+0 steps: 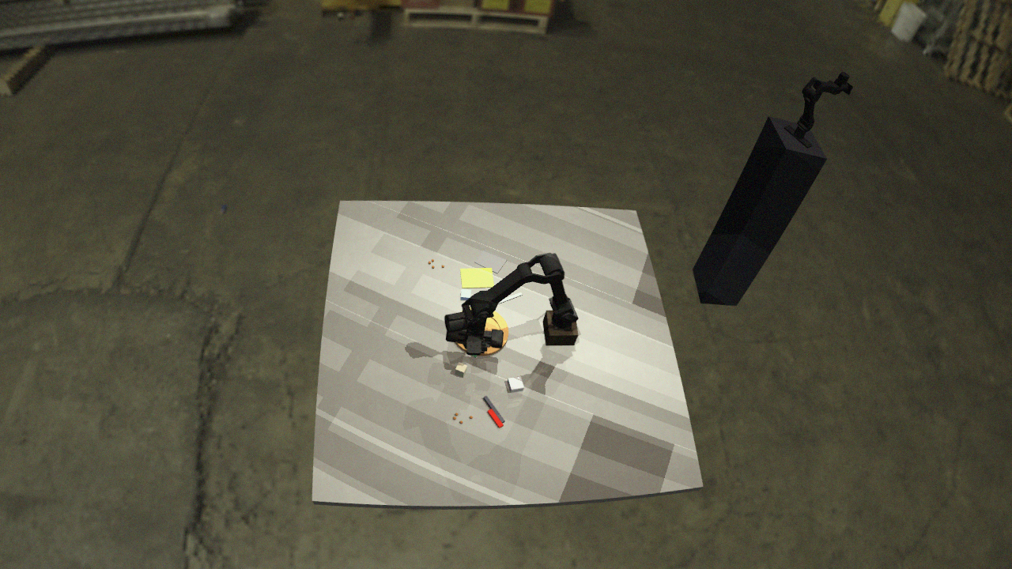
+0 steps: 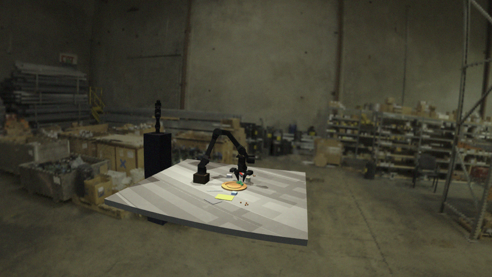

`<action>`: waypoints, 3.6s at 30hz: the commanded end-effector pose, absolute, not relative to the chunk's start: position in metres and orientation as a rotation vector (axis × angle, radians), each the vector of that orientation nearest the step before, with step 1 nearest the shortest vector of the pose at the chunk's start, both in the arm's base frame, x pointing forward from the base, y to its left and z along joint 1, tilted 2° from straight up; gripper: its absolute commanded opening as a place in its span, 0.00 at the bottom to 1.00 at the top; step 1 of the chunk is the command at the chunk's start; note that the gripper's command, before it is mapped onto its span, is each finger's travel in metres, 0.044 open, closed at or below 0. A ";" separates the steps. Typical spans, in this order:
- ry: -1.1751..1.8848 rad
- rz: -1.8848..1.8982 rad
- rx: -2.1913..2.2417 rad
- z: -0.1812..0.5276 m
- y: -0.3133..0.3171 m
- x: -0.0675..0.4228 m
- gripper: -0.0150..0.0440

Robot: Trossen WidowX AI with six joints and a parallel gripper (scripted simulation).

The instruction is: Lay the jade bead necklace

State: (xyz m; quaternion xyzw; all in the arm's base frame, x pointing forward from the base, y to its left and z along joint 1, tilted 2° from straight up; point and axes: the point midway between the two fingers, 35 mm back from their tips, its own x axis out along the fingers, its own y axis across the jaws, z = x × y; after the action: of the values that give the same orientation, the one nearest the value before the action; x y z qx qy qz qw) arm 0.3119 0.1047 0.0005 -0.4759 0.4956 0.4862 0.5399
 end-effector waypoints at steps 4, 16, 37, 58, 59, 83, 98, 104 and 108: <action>1.181 1.157 -1.131 -0.001 0.105 0.311 0.55; 1.181 1.157 -1.131 -0.001 0.105 0.311 0.25; 1.181 1.157 -1.131 -0.001 0.105 0.311 0.25; 1.182 1.157 -1.130 0.004 0.104 0.311 0.25; 1.183 1.157 -1.130 0.007 0.104 0.311 0.25; 1.192 1.156 -1.131 0.021 0.059 0.288 0.25; 1.192 1.156 -1.131 0.005 0.056 0.286 0.25; 1.193 1.156 -1.131 -0.005 0.056 0.286 0.25; 1.193 1.156 -1.131 -0.008 0.057 0.286 0.25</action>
State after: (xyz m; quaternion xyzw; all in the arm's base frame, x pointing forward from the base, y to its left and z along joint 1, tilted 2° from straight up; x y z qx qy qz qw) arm 0.2893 0.0569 -0.0024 -0.4766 0.4979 0.4830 0.5401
